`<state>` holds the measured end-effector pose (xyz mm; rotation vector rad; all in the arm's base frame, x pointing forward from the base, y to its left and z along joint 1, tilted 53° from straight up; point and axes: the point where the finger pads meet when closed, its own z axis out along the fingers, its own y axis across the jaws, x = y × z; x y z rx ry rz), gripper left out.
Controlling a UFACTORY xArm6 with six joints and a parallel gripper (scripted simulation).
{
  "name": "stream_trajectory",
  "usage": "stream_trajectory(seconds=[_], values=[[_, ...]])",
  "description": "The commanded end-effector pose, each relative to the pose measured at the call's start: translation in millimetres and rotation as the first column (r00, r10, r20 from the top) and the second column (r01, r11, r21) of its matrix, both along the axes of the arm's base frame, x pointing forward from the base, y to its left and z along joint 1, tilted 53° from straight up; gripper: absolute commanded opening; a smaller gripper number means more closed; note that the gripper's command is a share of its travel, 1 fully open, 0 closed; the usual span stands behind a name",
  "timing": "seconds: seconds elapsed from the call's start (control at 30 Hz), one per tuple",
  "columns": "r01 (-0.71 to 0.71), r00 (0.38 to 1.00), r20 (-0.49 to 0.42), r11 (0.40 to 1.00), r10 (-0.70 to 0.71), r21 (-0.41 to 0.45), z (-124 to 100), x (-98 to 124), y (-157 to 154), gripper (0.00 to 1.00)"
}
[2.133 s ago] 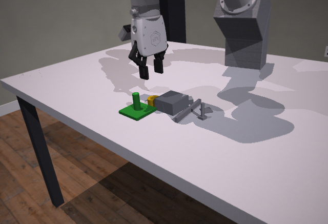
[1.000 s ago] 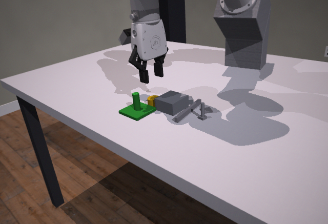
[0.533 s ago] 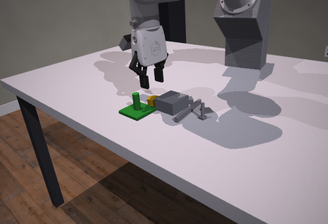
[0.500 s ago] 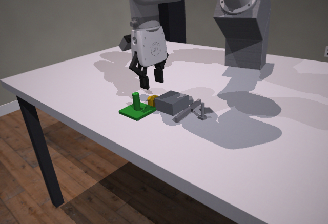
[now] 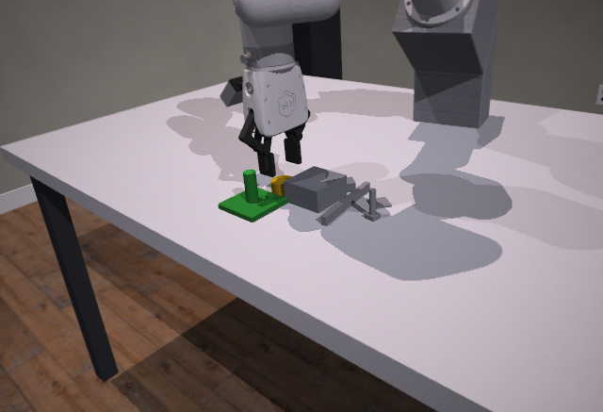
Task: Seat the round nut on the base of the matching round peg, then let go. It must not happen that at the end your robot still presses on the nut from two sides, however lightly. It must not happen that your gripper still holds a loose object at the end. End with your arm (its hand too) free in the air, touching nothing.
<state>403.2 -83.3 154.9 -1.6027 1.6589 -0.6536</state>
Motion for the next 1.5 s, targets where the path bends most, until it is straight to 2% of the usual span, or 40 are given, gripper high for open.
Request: stream_trajectory(seconds=[0.0,0.53,1.4,1.43,1.47], values=[[0.002,1.0,0.002,1.0,-0.002,-0.002,-3,4,0,0.6],[0.008,1.0,0.002,1.0,-0.008,-0.008,-16,18,2,0.6],[0.011,1.0,0.001,1.0,-0.011,-0.011,-22,24,2,0.6],[0.011,1.0,0.001,1.0,-0.011,-0.011,-22,24,2,0.0],[0.011,1.0,0.001,1.0,-0.011,-0.011,-22,24,2,0.0]])
